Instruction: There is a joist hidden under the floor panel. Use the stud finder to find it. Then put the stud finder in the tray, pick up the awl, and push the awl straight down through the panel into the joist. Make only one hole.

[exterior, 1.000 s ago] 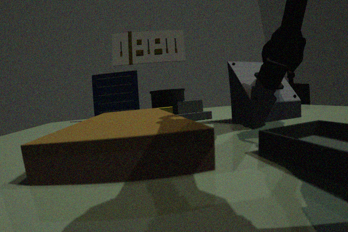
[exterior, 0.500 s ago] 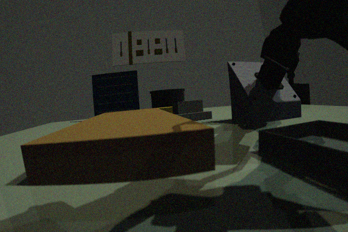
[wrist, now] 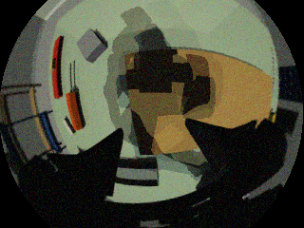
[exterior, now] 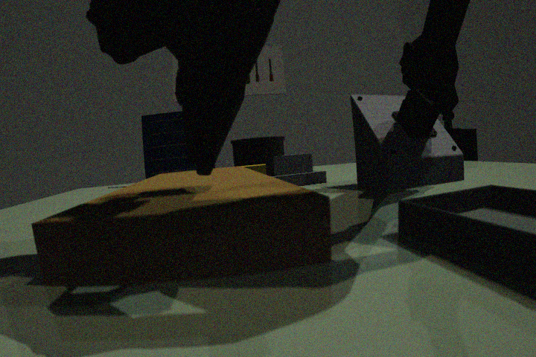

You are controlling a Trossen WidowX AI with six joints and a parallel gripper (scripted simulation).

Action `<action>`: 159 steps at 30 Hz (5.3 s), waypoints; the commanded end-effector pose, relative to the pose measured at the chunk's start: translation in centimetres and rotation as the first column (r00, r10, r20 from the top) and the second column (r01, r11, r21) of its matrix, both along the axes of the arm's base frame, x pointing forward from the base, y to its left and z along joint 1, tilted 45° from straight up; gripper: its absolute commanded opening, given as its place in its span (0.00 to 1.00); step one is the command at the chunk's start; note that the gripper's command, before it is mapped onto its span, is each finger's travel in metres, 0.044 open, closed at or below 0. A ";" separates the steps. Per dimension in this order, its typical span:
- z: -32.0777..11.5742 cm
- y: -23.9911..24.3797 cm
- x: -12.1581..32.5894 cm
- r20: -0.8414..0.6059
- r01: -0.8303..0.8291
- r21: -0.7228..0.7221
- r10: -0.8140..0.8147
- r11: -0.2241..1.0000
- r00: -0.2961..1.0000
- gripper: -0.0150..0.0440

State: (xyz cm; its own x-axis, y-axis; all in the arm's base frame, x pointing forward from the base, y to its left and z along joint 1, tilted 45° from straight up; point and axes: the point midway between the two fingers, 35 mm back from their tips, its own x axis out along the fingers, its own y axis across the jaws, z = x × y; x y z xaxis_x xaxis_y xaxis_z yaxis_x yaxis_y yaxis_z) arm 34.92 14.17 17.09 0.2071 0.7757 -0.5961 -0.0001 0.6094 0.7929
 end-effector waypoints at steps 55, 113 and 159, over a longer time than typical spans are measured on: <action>-28.2 -25.8 -15.8 0.216 -0.003 -0.150 0.036 0.989 0.976 1.00; -28.4 -25.9 -15.5 0.215 -0.003 -0.152 0.036 0.988 0.976 0.25; -23.8 -35.8 -3.6 0.106 0.098 -0.155 -0.082 0.983 0.991 0.25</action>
State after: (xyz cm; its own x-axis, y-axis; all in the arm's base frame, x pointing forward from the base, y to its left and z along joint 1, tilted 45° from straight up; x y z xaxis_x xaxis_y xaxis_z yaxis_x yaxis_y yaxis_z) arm 30.05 -21.13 -6.99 0.3217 0.6556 -0.6832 -0.0258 0.7273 0.6858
